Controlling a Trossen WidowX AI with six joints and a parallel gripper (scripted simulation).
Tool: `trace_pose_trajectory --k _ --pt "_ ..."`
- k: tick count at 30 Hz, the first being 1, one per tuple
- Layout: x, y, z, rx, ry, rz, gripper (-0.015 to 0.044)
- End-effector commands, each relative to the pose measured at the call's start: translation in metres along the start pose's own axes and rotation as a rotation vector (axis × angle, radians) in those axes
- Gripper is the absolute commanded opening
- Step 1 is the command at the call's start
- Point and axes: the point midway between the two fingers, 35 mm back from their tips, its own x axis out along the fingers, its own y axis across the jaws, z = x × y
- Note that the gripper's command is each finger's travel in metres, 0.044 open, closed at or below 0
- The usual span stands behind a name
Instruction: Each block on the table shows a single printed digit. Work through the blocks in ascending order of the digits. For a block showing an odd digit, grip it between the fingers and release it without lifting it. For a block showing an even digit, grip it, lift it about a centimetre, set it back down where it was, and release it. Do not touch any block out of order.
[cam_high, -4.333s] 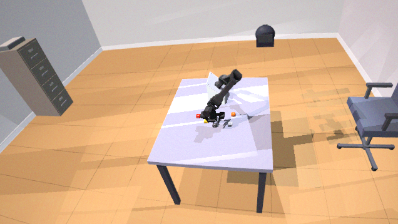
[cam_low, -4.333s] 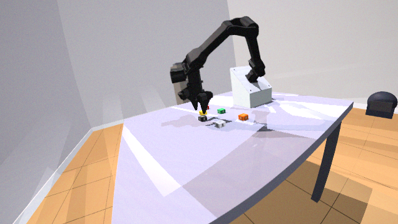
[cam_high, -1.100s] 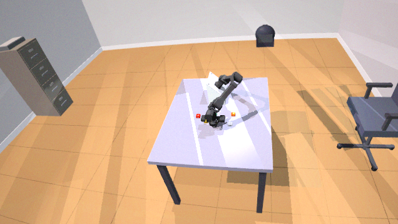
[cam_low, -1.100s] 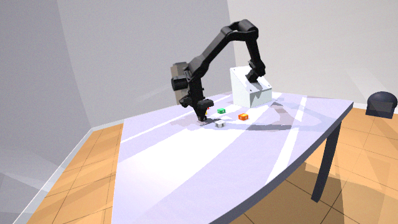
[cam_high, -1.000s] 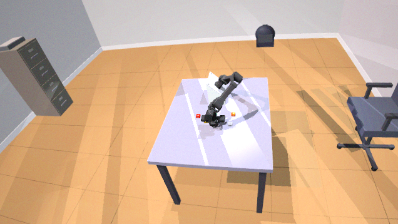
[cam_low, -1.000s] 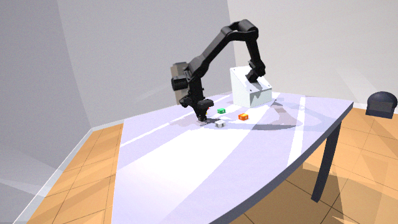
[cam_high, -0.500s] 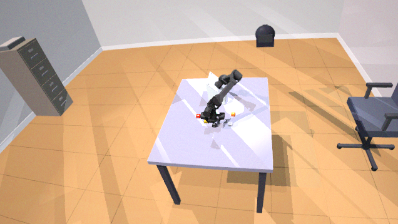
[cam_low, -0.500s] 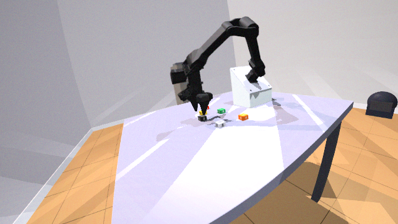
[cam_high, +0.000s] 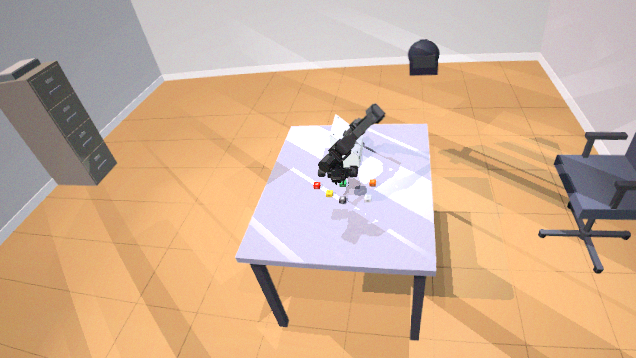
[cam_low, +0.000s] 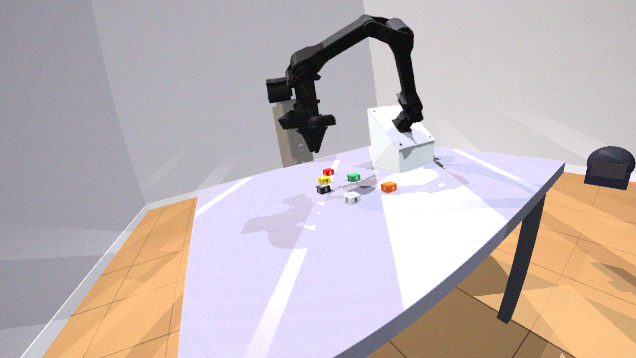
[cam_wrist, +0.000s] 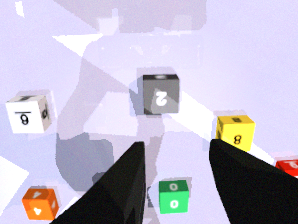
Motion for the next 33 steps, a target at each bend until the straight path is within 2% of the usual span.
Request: trace_pose_trajectory --k 1,6,8,19,23,27,29,33 --pt "-0.001 0.0 -0.001 -0.004 0.008 -0.003 0.012" --pt "-0.001 0.002 -0.002 -0.004 0.008 -0.004 0.012" --pt "-0.003 0.019 -0.01 -0.003 0.008 -0.005 0.012" --pt "-0.006 0.128 -0.105 0.002 0.012 -0.003 0.012" --pt "-0.002 0.147 -0.141 0.002 0.014 0.004 0.012" --pt "-0.002 0.148 -0.143 0.003 0.014 0.004 0.012" --pt "0.007 0.147 -0.142 0.002 0.015 0.002 0.0172" --pt "0.061 0.147 -0.141 0.002 0.014 0.002 0.0278"
